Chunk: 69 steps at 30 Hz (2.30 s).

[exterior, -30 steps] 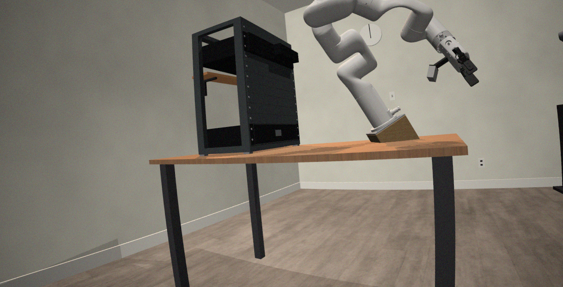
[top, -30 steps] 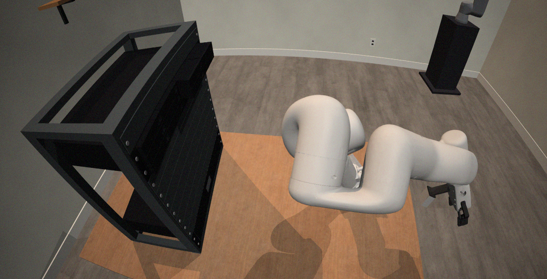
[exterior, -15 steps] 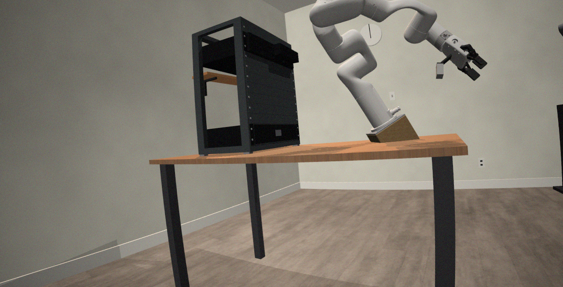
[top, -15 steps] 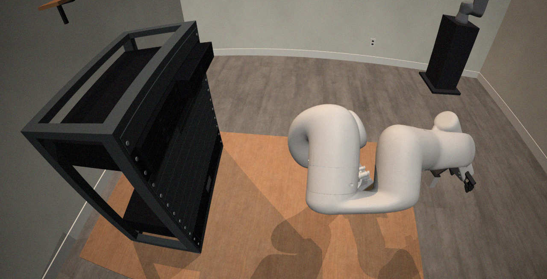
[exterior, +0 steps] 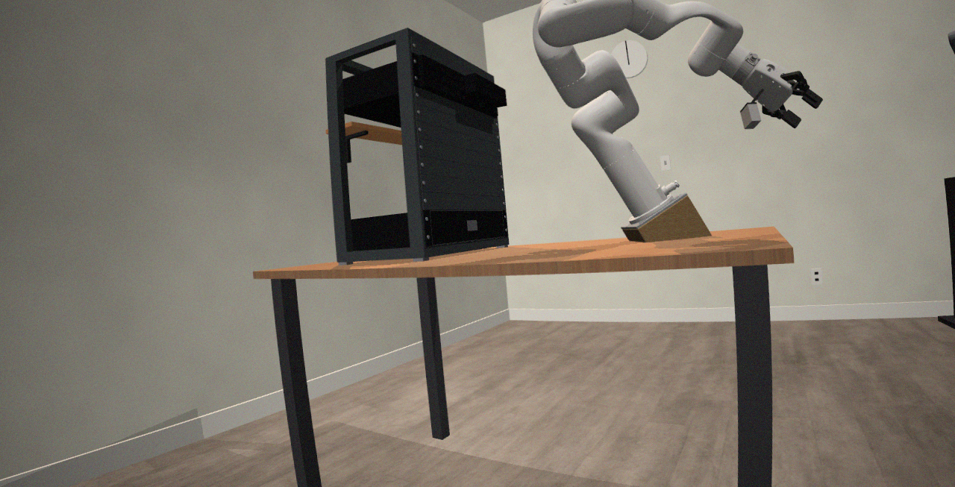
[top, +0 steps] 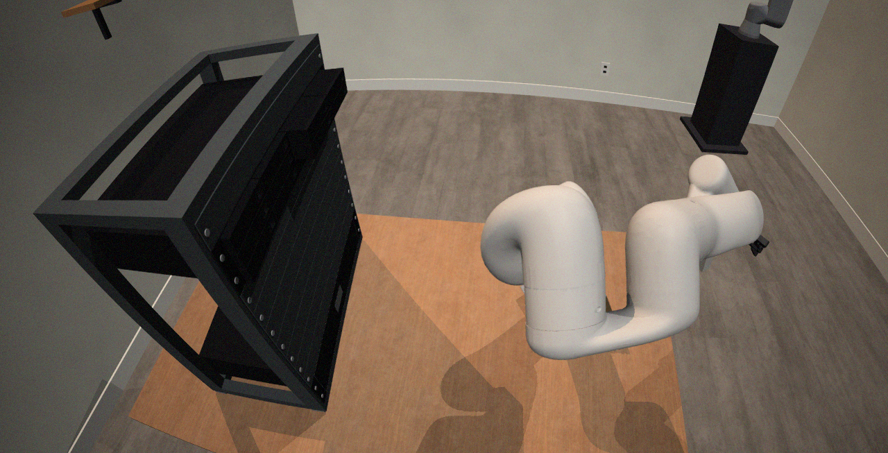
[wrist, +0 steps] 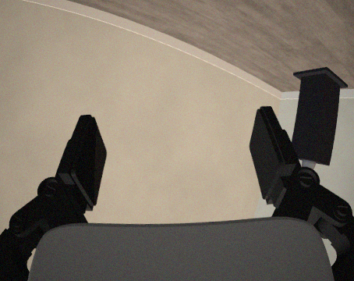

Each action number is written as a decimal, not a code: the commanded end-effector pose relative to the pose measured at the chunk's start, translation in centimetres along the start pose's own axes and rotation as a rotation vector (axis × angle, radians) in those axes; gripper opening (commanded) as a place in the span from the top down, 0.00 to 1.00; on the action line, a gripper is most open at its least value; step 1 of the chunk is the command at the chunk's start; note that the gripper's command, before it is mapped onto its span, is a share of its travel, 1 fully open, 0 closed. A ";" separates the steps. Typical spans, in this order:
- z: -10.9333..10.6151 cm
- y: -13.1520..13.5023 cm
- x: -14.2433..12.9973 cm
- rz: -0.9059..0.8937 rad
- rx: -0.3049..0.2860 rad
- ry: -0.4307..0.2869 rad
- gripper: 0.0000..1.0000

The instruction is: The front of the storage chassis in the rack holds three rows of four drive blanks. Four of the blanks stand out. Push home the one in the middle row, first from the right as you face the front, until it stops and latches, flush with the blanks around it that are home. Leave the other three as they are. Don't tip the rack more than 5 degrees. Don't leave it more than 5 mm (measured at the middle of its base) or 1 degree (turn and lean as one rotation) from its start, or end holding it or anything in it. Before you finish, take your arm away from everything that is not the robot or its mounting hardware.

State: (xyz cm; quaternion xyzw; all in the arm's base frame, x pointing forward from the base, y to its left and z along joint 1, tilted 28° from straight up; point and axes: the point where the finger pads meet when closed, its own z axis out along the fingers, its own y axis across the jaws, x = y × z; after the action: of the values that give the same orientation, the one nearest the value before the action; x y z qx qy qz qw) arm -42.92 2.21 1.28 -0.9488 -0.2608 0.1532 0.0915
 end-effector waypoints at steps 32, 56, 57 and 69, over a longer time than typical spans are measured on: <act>-11.9 22.4 -11.9 -0.549 -0.435 -0.571 0.00; -25.0 33.7 -11.4 -0.857 -0.712 -0.969 0.00; -25.8 34.2 -11.2 -0.873 -0.728 -0.994 0.00; -33.2 37.9 -8.5 -1.010 -0.872 -1.216 0.00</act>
State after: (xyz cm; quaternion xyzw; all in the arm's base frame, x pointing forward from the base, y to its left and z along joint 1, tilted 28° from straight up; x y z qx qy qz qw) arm -23.65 -36.53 22.34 -0.4815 -0.6729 0.4442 -0.3435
